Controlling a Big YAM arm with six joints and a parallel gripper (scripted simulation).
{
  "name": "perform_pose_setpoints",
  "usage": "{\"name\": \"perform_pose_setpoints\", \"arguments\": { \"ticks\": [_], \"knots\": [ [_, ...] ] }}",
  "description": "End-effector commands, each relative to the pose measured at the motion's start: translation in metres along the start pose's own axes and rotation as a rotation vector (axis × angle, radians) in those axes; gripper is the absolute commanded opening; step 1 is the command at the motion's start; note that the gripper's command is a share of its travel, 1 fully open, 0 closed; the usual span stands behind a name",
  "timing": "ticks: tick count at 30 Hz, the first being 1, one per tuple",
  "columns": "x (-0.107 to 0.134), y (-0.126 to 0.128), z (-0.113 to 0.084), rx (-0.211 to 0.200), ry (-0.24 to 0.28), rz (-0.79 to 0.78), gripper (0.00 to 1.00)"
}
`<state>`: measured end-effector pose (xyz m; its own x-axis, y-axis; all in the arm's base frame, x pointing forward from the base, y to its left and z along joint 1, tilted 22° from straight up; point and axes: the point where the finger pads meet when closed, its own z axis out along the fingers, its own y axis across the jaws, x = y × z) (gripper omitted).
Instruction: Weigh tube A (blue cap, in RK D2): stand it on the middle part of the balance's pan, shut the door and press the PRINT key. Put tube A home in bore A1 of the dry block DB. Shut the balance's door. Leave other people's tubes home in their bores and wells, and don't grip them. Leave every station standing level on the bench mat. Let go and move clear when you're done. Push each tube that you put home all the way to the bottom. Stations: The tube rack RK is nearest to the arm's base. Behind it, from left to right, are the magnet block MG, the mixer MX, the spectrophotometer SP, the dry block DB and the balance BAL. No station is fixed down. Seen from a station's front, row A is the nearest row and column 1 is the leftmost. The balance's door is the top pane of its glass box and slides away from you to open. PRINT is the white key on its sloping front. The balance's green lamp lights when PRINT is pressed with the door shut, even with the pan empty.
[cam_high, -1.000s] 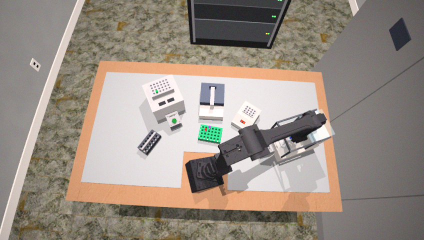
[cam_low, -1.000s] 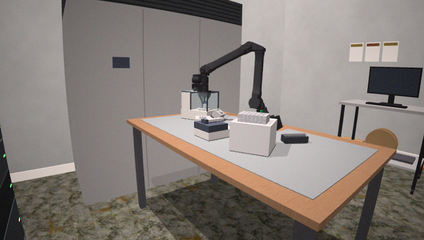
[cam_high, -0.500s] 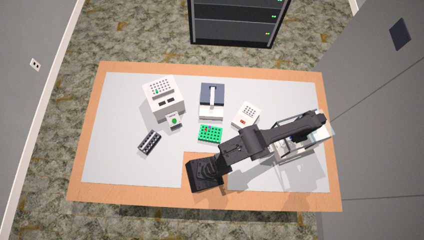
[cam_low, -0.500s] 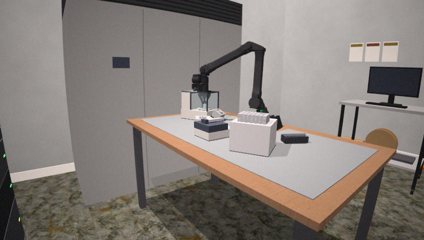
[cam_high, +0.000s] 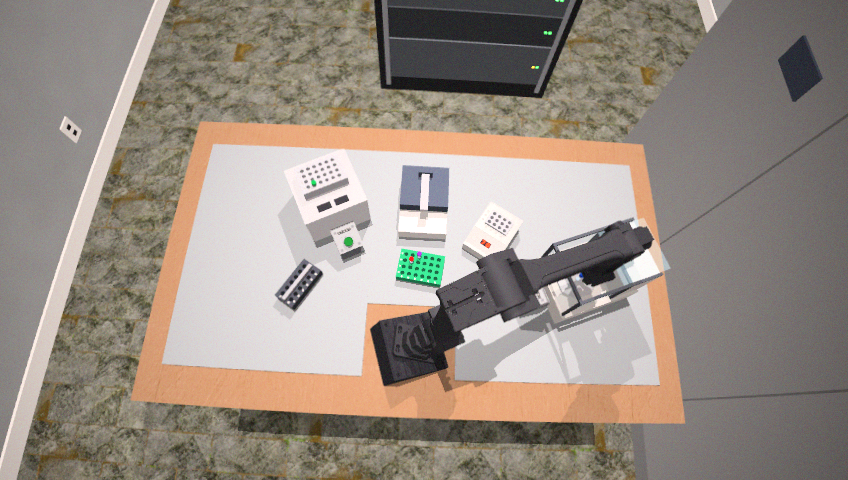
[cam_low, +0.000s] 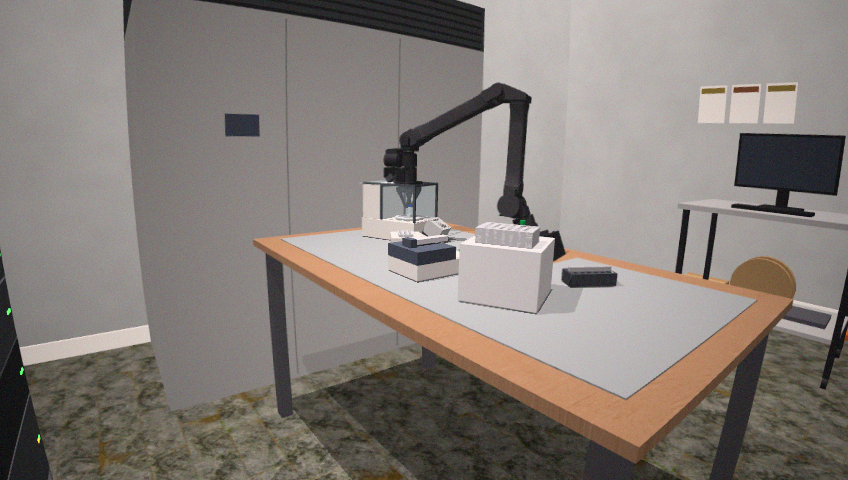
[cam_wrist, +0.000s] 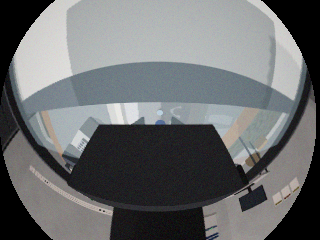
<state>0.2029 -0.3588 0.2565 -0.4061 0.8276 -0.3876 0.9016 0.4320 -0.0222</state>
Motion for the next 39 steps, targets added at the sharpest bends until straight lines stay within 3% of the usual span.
{"name": "perform_pose_setpoints", "arguments": {
  "ticks": [1, 14, 17, 22, 25, 27, 31, 32, 33, 39],
  "knots": [
    [-0.011, 0.000, -0.010, -0.003, -0.028, 0.001, 0.36],
    [-0.011, 0.000, -0.010, -0.003, -0.028, 0.001, 0.36],
    [-0.019, -0.003, -0.033, -0.005, -0.061, 0.001, 0.36],
    [-0.019, 0.000, -0.033, -0.005, -0.041, -0.001, 0.36],
    [-0.018, 0.000, -0.046, -0.008, -0.060, 0.000, 0.36],
    [-0.005, 0.001, -0.030, -0.005, -0.016, -0.002, 0.36],
    [-0.010, 0.000, -0.030, -0.003, -0.029, 0.001, 0.36],
    [-0.005, 0.002, -0.020, -0.003, 0.004, -0.003, 0.36],
    [-0.010, 0.000, -0.030, -0.003, -0.029, 0.001, 0.36],
    [-0.010, 0.000, -0.030, -0.003, -0.029, 0.001, 0.36]
  ]
}}
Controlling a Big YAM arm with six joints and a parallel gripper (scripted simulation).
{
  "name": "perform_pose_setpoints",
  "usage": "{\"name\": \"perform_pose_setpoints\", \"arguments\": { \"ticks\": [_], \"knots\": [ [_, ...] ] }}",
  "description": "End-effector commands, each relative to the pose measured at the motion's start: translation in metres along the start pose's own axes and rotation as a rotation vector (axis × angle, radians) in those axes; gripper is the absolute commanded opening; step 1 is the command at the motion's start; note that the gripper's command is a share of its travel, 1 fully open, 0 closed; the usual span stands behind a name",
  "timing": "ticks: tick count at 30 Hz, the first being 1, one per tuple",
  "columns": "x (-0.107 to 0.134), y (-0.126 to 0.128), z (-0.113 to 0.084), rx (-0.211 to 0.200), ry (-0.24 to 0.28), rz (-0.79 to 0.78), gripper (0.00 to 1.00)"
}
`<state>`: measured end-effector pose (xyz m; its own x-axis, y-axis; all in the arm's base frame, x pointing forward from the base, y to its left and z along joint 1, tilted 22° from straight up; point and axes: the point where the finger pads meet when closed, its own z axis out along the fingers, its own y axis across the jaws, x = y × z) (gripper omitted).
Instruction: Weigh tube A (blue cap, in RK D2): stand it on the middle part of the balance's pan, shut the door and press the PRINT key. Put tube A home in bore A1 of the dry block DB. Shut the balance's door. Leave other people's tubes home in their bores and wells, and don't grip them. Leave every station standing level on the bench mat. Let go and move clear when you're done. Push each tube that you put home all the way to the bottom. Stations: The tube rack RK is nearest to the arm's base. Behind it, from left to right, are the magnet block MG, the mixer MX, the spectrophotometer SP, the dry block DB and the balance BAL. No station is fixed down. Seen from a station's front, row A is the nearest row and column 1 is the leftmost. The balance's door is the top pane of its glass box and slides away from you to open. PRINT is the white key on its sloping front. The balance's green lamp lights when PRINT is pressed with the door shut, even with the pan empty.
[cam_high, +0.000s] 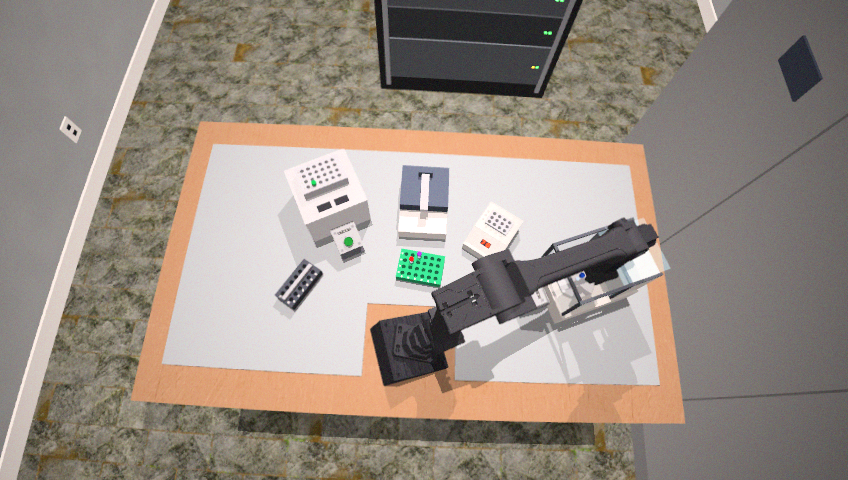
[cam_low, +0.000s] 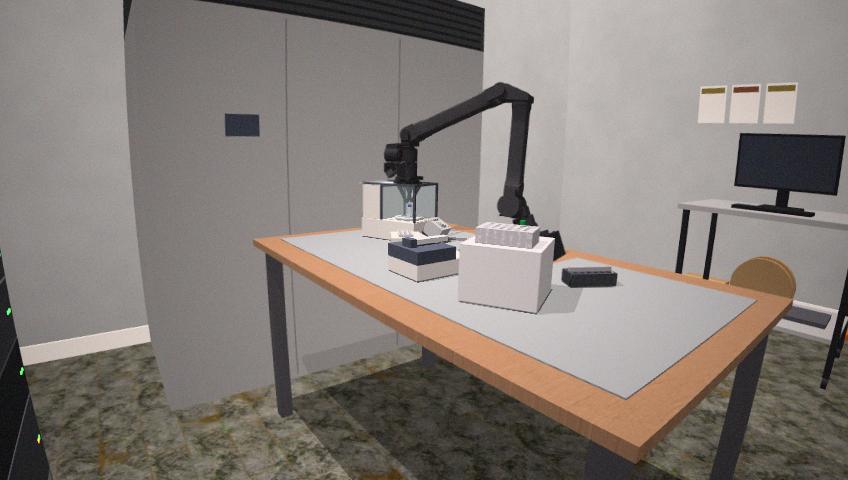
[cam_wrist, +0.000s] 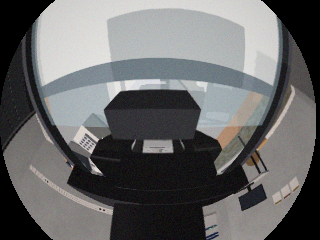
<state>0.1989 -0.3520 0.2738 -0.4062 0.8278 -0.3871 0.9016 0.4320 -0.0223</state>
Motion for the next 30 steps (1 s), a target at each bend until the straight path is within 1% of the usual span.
{"name": "perform_pose_setpoints", "arguments": {
  "ticks": [1, 28, 29, 30],
  "knots": [
    [-0.011, 0.001, -0.011, -0.003, -0.029, 0.001, 0.36],
    [-0.011, 0.001, -0.011, -0.003, -0.029, 0.001, 0.36],
    [-0.015, 0.004, -0.014, -0.006, -0.024, -0.002, 0.36],
    [-0.019, 0.004, -0.025, -0.008, -0.045, 0.000, 0.36]
  ]
}}
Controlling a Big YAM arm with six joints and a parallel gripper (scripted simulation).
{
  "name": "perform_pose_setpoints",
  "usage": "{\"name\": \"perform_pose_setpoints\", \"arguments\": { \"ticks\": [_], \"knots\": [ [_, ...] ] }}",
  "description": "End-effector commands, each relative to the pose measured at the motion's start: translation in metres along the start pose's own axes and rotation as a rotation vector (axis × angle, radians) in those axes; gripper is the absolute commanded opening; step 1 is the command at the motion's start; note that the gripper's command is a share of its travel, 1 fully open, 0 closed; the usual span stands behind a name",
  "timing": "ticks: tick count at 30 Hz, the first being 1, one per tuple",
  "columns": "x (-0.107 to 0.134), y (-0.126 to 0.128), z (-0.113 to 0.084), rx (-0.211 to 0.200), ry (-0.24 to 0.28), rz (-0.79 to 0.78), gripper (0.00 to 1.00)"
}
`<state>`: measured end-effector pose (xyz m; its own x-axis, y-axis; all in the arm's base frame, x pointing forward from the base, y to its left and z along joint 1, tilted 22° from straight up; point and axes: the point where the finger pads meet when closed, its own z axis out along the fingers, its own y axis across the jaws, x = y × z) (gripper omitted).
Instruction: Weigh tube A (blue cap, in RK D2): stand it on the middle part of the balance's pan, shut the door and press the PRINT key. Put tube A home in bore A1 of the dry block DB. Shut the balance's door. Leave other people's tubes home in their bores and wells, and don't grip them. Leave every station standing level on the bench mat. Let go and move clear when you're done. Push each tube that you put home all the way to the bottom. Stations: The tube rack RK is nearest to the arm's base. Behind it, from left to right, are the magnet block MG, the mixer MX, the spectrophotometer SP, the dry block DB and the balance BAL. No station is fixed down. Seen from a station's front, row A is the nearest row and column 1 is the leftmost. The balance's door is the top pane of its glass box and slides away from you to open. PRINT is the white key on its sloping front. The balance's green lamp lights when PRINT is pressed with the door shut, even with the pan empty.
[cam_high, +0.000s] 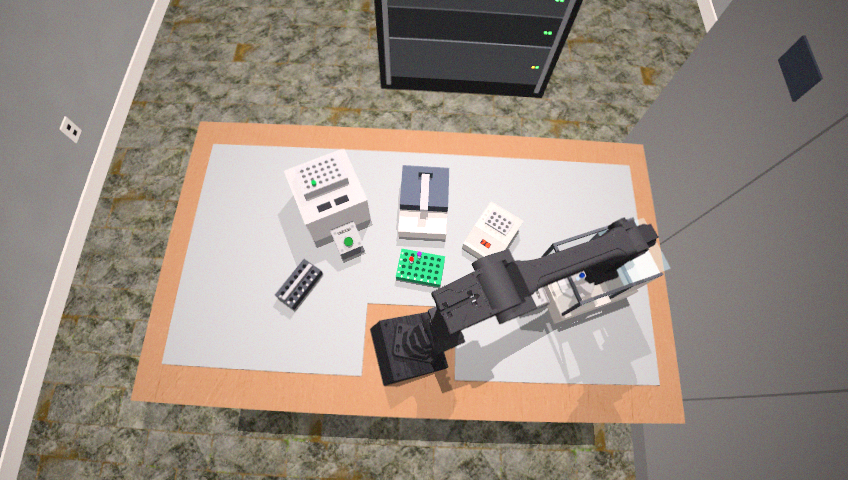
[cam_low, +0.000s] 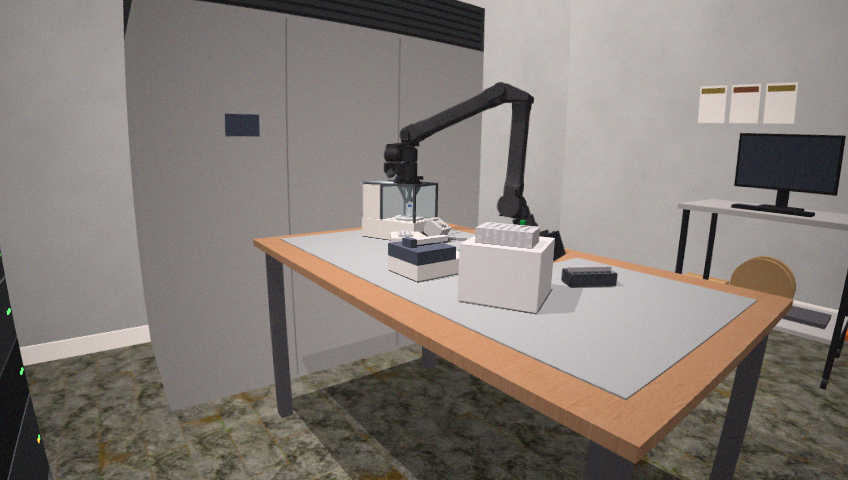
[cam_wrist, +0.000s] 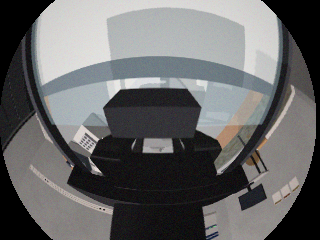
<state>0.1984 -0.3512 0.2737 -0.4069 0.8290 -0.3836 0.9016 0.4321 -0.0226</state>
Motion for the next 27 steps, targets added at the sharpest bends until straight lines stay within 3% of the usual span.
{"name": "perform_pose_setpoints", "arguments": {
  "ticks": [1, 4, 7, 11, 13, 14, 19, 24, 27],
  "knots": [
    [-0.019, 0.004, -0.030, -0.009, -0.059, 0.000, 0.36],
    [-0.019, 0.005, -0.039, -0.011, -0.068, 0.001, 0.36],
    [-0.019, 0.006, -0.034, -0.009, -0.044, 0.002, 0.36],
    [-0.018, 0.004, -0.051, -0.010, -0.068, 0.005, 0.36],
    [-0.018, 0.004, -0.051, -0.010, -0.068, 0.005, 0.36],
    [-0.013, 0.005, -0.032, -0.006, -0.018, 0.002, 0.36],
    [-0.018, 0.004, -0.060, -0.009, -0.065, 0.006, 0.36],
    [-0.018, 0.005, -0.062, -0.008, -0.050, 0.003, 0.36],
    [-0.017, 0.004, -0.074, -0.008, -0.066, 0.006, 0.36]
  ]
}}
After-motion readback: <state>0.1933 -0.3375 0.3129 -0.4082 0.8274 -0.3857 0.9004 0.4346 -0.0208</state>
